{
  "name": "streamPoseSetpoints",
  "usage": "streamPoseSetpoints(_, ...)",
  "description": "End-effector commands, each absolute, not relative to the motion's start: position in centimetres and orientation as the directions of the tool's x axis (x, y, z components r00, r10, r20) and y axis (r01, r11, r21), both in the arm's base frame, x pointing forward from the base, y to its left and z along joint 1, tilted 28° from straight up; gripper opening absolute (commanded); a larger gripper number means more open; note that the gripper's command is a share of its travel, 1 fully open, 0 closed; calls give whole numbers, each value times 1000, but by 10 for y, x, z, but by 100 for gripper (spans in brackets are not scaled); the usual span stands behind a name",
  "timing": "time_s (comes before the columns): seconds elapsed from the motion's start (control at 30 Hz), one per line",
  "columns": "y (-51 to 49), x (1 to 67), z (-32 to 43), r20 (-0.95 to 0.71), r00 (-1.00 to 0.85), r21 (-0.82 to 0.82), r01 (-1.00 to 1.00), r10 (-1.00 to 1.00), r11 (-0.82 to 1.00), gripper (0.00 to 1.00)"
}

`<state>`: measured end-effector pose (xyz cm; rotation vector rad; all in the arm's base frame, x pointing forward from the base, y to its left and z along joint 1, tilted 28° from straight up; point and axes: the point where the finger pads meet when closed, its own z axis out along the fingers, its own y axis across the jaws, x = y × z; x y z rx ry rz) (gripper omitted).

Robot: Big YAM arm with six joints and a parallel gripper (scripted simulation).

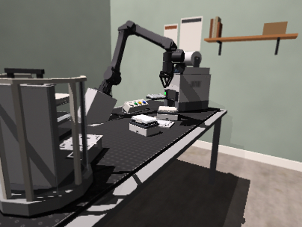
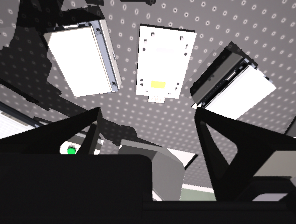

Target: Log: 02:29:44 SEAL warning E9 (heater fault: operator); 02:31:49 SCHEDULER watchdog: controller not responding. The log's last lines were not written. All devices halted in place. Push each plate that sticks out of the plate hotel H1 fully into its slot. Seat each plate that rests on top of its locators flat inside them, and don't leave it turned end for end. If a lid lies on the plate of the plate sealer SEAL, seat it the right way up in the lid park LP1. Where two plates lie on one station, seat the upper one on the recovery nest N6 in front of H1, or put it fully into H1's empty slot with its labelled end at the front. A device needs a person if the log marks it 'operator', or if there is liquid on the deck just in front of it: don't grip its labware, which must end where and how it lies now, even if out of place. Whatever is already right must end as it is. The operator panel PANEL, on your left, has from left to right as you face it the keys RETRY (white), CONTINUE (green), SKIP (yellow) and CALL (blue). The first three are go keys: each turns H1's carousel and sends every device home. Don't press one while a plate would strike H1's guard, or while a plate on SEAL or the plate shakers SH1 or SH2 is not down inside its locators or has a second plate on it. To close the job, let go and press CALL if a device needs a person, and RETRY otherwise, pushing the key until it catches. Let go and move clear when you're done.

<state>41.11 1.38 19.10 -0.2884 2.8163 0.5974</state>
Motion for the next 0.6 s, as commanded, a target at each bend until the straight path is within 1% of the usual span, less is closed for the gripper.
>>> streamPoseSetpoints(0.0,26,422,229,-346,-925,339,-277,-155,899,100)
streamPoseSetpoints(0.07,26,422,229,-346,-925,339,-277,-155,899,100)
streamPoseSetpoints(0.13,33,406,210,-334,-914,329,-343,-232,880,100)
streamPoseSetpoints(0.43,60,400,224,-427,-769,211,-596,-476,775,100)
streamPoseSetpoints(0.57,71,393,224,-422,-772,215,-594,-475,775,100)
